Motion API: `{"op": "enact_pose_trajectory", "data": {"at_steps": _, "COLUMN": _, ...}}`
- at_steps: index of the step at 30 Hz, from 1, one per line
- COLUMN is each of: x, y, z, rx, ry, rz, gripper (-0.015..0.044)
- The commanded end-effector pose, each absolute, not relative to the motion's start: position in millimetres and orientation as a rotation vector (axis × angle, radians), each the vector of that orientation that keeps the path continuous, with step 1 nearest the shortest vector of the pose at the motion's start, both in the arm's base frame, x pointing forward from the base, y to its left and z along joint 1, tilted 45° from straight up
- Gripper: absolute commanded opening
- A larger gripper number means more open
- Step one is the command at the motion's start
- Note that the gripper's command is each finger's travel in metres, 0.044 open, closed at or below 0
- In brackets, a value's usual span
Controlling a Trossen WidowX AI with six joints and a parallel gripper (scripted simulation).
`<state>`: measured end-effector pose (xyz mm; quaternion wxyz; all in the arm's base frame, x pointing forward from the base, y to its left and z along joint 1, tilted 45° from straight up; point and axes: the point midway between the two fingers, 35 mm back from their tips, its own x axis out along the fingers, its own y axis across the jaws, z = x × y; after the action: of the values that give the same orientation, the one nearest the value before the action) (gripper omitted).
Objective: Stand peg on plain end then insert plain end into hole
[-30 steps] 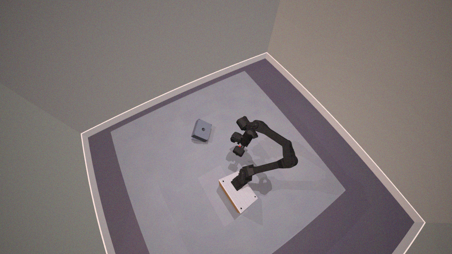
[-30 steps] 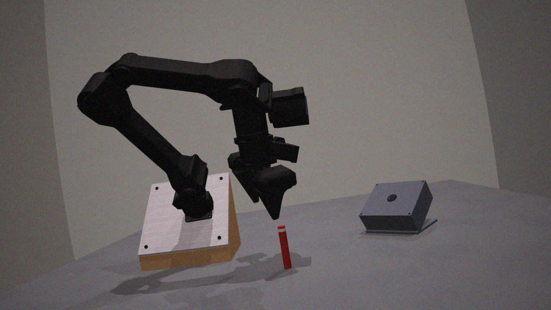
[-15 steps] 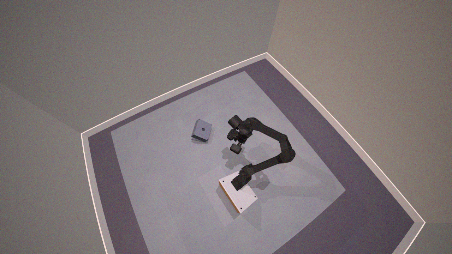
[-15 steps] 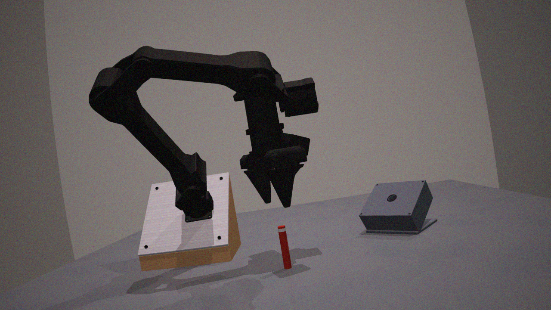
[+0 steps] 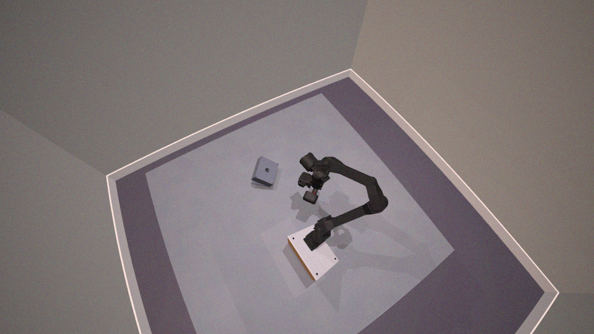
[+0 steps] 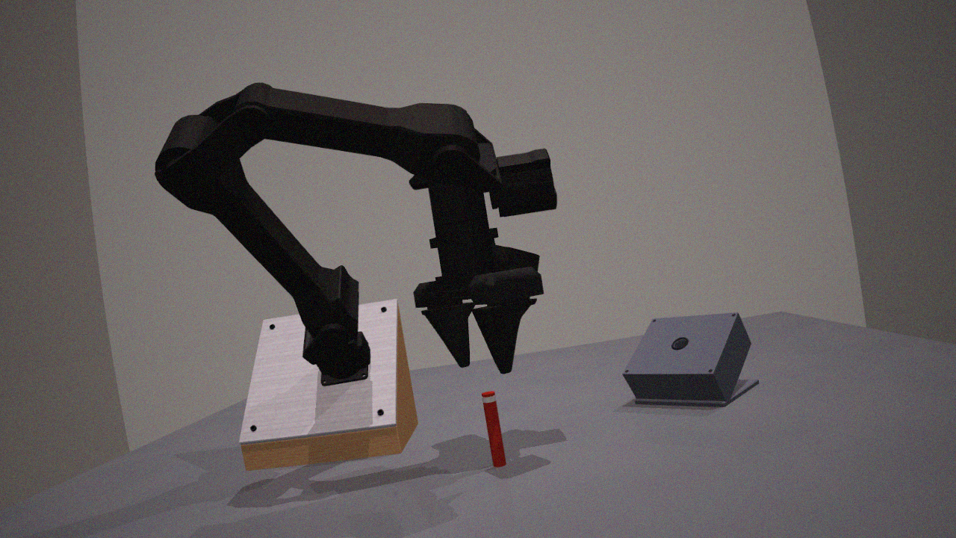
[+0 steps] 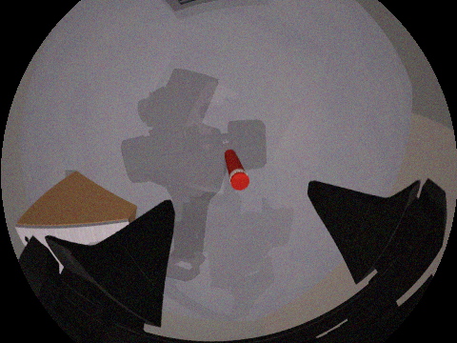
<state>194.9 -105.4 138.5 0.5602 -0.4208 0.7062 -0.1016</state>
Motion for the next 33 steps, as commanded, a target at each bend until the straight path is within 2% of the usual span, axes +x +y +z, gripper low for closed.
{"op": "enact_pose_trajectory", "data": {"at_steps": 1, "x": 195, "y": -109, "z": 136, "rx": -1.021, "ry": 1.670, "rz": -0.219, "gripper": 0.0440}}
{"op": "enact_pose_trajectory", "data": {"at_steps": 33, "x": 196, "y": -143, "z": 102, "rx": -1.018, "ry": 1.669, "rz": -0.218, "gripper": 0.0440}}
